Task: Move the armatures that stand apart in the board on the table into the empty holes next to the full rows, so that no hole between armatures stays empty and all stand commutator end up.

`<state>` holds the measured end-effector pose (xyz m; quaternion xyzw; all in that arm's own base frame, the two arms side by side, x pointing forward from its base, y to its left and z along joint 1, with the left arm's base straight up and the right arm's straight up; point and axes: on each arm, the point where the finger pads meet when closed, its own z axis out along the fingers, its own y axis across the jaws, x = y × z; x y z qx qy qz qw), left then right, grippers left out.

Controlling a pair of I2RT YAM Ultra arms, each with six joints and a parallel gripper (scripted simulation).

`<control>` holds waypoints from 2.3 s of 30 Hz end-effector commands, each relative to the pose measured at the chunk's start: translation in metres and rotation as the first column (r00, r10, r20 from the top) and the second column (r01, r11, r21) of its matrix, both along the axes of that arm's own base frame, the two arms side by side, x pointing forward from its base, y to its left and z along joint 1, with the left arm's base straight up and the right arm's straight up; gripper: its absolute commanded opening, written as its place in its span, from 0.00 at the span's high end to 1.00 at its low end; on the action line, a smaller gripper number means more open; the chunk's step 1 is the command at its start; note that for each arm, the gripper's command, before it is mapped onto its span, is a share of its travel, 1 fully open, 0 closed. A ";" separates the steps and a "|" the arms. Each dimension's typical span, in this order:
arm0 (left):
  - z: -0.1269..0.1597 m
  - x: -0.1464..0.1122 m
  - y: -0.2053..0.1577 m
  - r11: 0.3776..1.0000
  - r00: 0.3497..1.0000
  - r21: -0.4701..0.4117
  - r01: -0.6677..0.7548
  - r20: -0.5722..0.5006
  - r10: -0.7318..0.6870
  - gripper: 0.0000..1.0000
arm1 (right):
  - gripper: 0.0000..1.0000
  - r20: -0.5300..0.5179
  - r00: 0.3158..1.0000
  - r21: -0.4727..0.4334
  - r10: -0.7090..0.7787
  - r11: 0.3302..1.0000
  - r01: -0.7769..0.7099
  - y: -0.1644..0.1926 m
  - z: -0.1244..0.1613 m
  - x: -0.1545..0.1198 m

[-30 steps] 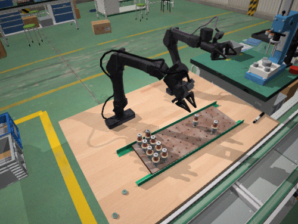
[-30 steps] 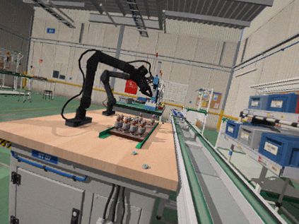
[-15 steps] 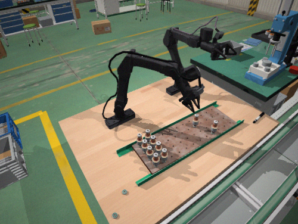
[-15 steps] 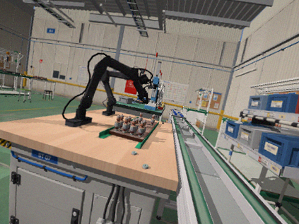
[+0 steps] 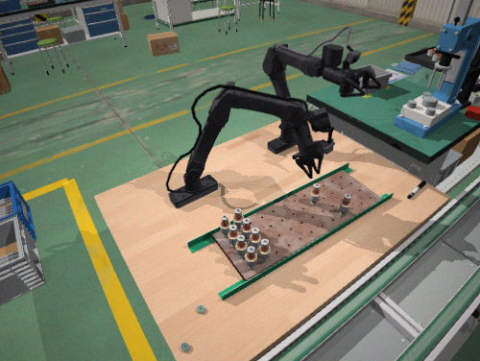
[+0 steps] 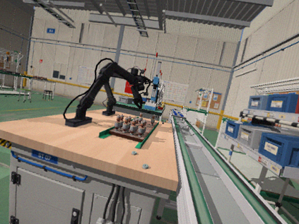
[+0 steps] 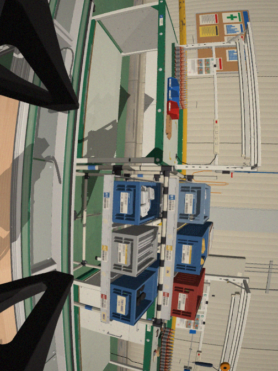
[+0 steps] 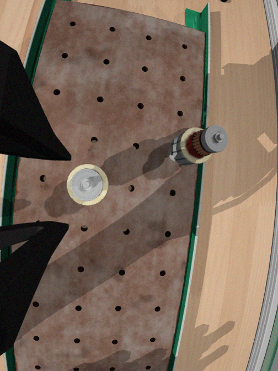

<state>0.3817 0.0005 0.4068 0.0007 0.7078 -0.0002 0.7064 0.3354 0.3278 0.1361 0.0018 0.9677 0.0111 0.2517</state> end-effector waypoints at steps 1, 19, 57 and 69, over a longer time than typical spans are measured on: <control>0.004 -0.003 0.007 1.000 1.000 0.004 -0.023 0.005 0.023 0.00 | 0.62 -0.002 0.999 -0.041 -0.051 0.998 0.051 -0.001 0.004 -0.005; 0.005 -0.003 0.007 1.000 1.000 0.004 -0.023 0.005 0.023 0.00 | 0.62 0.006 1.000 0.004 0.000 1.000 0.000 0.004 0.005 -0.004; 0.004 -0.003 0.007 1.000 1.000 0.004 -0.023 0.005 0.023 0.00 | 0.62 -0.010 1.000 -0.023 -0.009 1.000 0.009 0.002 -0.049 0.020; 0.005 -0.003 0.007 1.000 1.000 0.004 -0.023 0.005 0.023 0.00 | 0.62 0.017 1.000 -0.005 -0.009 1.000 0.009 0.009 -0.032 0.018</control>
